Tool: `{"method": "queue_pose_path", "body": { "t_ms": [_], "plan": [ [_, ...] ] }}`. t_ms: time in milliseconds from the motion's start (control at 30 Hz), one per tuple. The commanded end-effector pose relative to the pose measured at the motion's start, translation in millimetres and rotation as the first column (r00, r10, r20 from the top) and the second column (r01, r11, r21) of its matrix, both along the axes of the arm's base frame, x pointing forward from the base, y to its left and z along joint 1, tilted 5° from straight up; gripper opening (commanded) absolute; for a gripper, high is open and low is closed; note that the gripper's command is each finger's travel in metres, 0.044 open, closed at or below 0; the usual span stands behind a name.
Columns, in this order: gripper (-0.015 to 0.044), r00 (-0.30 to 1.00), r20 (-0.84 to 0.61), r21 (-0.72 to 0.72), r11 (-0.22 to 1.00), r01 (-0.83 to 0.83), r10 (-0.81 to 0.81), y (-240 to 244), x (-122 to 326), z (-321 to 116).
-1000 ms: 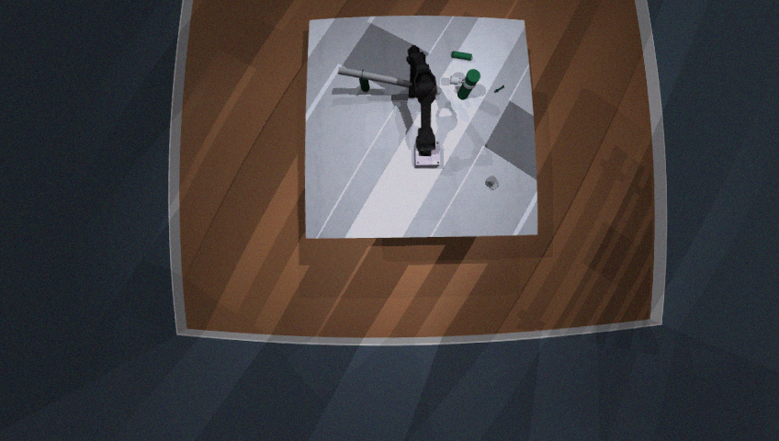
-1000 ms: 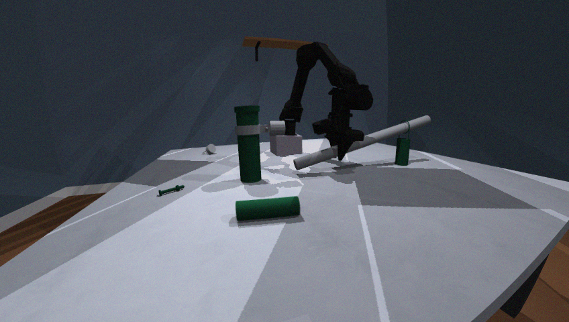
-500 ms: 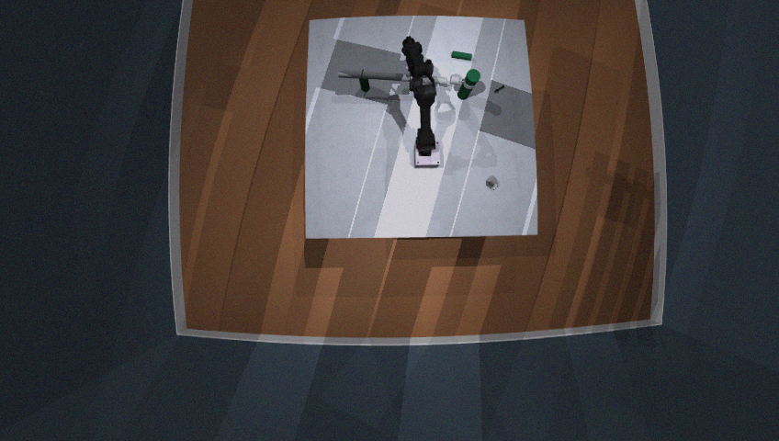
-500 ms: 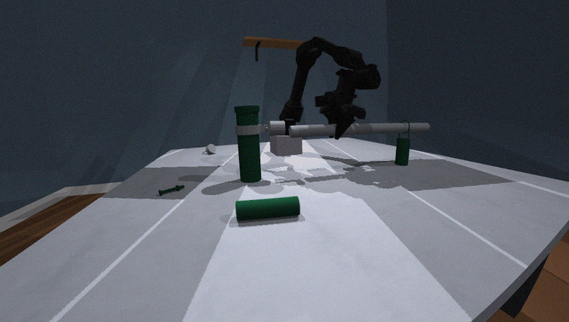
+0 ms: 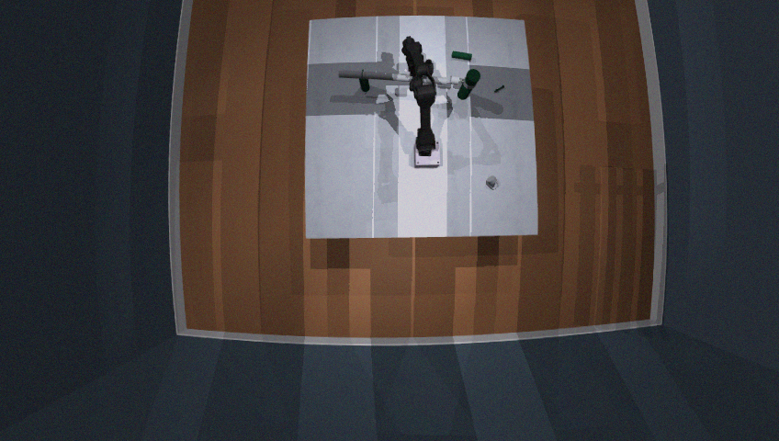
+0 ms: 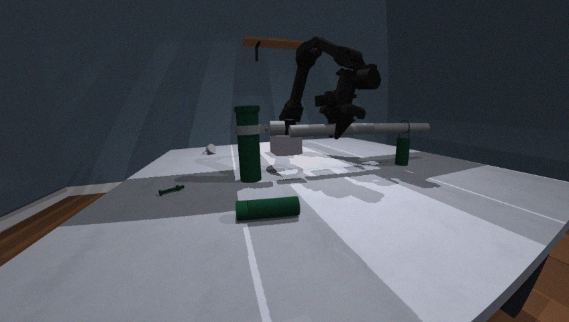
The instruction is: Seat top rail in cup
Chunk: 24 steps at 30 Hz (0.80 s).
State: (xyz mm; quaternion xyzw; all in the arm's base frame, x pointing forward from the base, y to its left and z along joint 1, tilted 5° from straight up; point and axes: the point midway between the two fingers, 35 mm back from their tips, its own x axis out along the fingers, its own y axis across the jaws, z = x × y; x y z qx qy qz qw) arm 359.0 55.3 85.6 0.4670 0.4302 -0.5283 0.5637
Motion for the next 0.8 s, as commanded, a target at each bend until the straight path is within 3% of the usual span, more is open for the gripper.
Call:
{"method": "queue_pose_path", "body": {
  "t_ms": [0,767],
  "plan": [
    [0.0,1.0,0.002,0.0,1.0,-0.001,0.001,0,0,2],
    [0.0,1.0,0.0,0.0,1.0,-0.002,0.002,-11,4,11]
  ]
}}
